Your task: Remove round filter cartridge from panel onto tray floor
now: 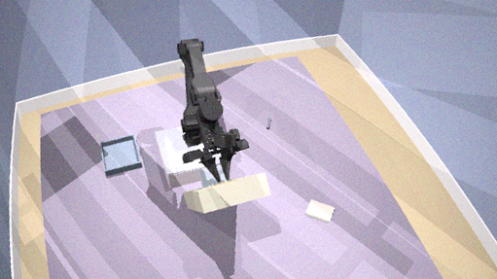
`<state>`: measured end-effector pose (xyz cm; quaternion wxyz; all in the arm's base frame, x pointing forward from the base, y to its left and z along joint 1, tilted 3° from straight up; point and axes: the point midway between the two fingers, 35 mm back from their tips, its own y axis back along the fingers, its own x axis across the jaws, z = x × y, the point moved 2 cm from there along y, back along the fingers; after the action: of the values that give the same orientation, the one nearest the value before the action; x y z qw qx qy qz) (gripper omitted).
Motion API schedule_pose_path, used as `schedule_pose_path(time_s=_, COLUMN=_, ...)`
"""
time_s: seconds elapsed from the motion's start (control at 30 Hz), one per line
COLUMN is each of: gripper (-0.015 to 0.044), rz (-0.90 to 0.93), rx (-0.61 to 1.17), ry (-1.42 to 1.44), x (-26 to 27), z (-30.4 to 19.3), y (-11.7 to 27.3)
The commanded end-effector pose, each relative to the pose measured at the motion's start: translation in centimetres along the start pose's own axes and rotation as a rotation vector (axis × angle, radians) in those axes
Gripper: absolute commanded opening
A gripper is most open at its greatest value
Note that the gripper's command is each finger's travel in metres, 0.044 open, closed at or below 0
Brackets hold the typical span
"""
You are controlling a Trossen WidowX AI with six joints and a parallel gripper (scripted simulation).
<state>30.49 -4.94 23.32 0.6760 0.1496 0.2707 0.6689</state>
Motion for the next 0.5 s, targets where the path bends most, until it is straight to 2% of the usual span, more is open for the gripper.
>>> schedule_pose_path(time_s=0.0, gripper=0.0114, rz=-0.002, rx=0.0, ry=-0.004, x=-0.06, z=0.09, y=0.01)
schedule_pose_path(time_s=0.47, gripper=0.0114, rz=-0.002, rx=0.0, ry=-0.004, x=-0.04, z=0.1, y=-0.28)
